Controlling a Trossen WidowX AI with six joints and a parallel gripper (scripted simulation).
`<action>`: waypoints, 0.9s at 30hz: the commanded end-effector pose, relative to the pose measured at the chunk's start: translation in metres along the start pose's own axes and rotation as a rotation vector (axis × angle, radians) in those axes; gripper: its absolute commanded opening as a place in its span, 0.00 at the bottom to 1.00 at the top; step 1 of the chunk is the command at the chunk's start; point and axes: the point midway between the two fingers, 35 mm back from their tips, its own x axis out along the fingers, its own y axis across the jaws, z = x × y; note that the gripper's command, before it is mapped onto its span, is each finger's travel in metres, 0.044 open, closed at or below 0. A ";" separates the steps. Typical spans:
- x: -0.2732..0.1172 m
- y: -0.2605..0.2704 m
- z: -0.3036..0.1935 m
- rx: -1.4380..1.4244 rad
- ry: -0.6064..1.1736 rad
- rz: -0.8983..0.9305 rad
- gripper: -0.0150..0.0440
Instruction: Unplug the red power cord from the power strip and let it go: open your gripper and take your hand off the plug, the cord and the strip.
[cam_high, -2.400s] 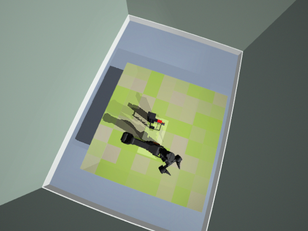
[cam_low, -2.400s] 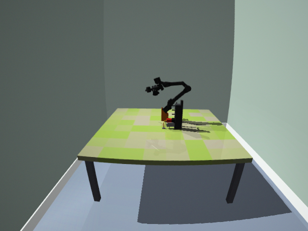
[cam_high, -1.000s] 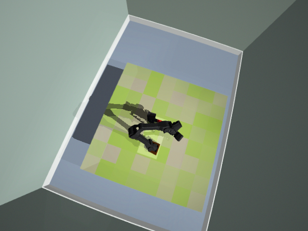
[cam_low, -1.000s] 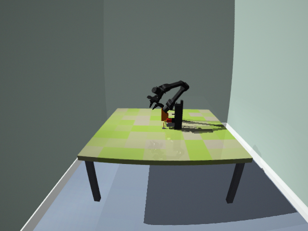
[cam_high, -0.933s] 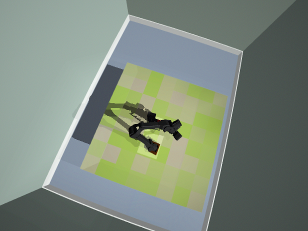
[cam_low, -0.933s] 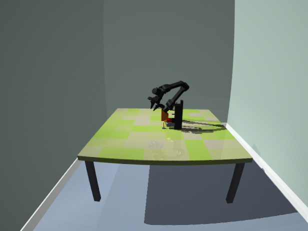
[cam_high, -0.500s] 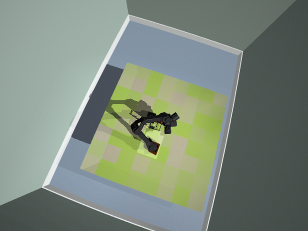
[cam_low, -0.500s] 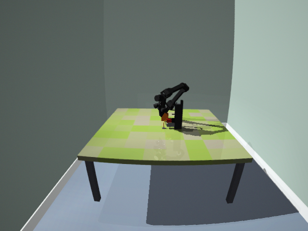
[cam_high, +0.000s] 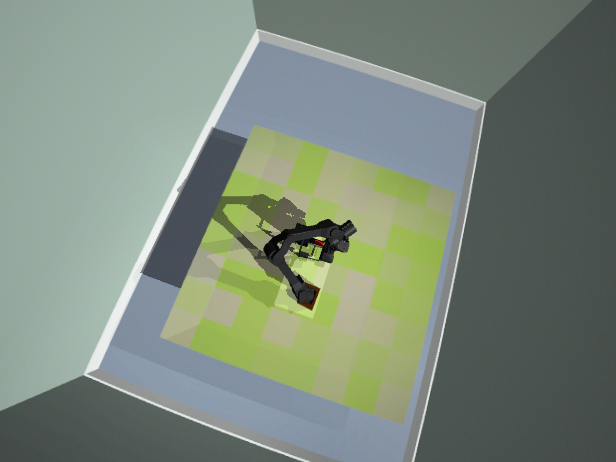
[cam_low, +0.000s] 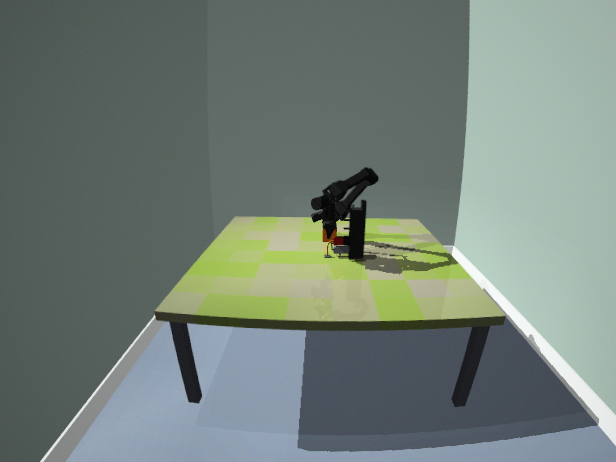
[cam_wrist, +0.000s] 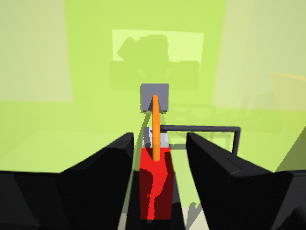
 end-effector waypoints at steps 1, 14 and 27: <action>0.000 0.001 -0.004 0.005 0.003 0.001 0.53; 0.000 0.002 -0.026 0.005 0.004 0.000 0.53; 0.001 0.002 -0.040 0.005 0.006 0.000 0.53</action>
